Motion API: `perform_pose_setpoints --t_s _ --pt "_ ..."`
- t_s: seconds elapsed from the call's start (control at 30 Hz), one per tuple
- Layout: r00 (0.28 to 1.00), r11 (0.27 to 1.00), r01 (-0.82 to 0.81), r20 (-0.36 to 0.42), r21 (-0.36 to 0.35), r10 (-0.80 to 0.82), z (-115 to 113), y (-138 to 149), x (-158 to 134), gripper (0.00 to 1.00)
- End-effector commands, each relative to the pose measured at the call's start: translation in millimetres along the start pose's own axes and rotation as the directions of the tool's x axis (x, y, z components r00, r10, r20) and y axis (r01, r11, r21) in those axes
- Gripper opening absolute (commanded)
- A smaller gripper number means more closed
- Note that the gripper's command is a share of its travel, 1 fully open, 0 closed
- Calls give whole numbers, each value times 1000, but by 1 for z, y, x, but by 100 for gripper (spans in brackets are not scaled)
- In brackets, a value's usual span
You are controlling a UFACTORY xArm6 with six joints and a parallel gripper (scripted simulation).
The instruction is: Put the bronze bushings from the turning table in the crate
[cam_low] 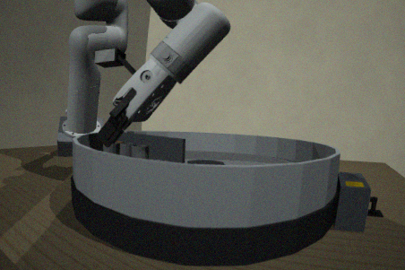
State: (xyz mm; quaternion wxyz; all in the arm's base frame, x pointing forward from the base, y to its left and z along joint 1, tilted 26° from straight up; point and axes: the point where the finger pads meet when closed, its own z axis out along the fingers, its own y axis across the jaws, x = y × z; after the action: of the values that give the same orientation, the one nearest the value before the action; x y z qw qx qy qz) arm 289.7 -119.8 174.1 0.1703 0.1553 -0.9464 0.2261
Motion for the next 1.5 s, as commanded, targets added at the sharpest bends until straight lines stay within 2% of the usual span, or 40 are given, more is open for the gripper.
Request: perform_pose_setpoints --t_s 0.0,0.63,1.33,1.47 --pt "1000 1000 -1 3 -1 1 -7 0 5 0" --pt "1000 1000 -1 3 -1 1 -56 0 46 0" --pt "1000 1000 -1 3 -1 1 -59 -1 44 0" --pt "1000 1000 -1 3 -1 1 -72 -3 30 0"
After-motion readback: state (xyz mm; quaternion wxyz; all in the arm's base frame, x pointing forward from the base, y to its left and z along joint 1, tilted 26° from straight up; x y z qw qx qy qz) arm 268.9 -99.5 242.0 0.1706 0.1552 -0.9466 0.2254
